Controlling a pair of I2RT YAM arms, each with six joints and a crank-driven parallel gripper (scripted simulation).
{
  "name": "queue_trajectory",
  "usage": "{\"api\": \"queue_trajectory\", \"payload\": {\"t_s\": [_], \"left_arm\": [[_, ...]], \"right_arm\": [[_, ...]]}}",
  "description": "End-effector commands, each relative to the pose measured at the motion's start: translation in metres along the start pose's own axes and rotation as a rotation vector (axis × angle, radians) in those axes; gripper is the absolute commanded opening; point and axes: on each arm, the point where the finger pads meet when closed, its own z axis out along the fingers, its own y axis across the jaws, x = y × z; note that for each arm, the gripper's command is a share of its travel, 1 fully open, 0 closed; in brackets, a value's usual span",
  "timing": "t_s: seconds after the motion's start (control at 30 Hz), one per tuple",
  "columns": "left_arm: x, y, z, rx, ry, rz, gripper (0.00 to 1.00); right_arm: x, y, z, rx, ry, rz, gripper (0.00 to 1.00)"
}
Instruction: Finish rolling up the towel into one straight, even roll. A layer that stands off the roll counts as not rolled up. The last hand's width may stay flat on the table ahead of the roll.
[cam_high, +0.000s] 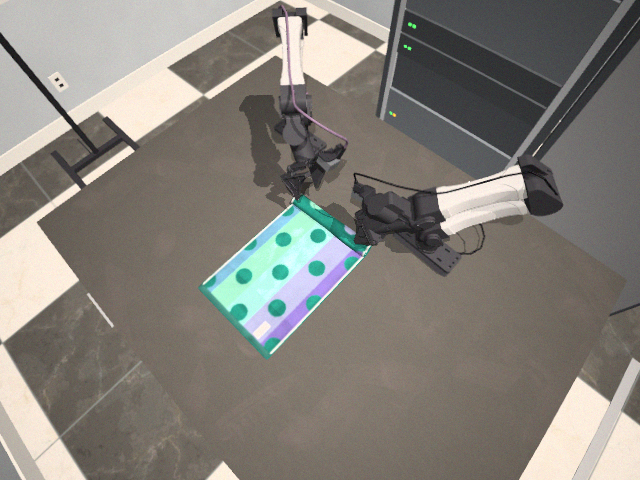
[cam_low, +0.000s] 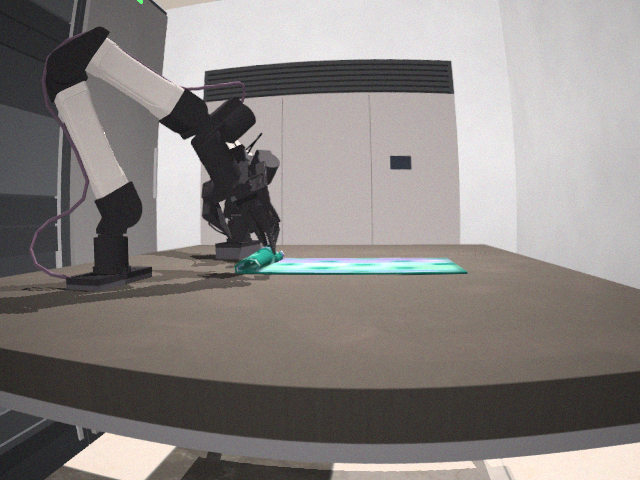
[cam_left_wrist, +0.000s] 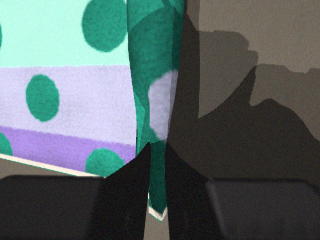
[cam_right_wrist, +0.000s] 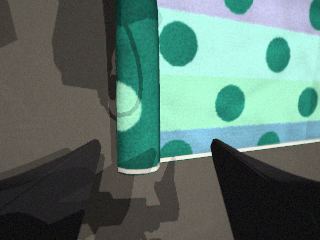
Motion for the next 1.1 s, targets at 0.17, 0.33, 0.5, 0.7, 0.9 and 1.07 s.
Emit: {"api": "queue_trajectory", "payload": {"t_s": [0.17, 0.33, 0.5, 0.7, 0.9, 1.07], "left_arm": [[0.005, -0.002, 0.002, 0.039, 0.015, -0.044, 0.11], [0.005, -0.002, 0.002, 0.077, 0.015, -0.076, 0.11], [0.004, -0.001, 0.001, 0.162, 0.015, -0.148, 0.11], [0.003, -0.001, -0.001, 0.290, 0.016, -0.256, 0.11], [0.002, 0.000, -0.001, 0.384, 0.016, -0.336, 0.11], [0.001, 0.000, -0.003, 0.504, 0.016, -0.437, 0.11]], "right_arm": [[0.007, 0.003, 0.004, -0.003, 0.016, -0.005, 0.98], [0.008, 0.003, 0.005, -0.003, 0.016, -0.005, 0.98], [0.010, 0.002, 0.006, -0.002, 0.017, -0.004, 0.98], [0.013, 0.001, 0.007, -0.001, 0.017, -0.002, 0.98], [0.015, 0.001, 0.008, 0.000, 0.018, -0.002, 0.98], [0.016, 0.000, 0.009, 0.000, 0.018, -0.001, 0.98]]}}
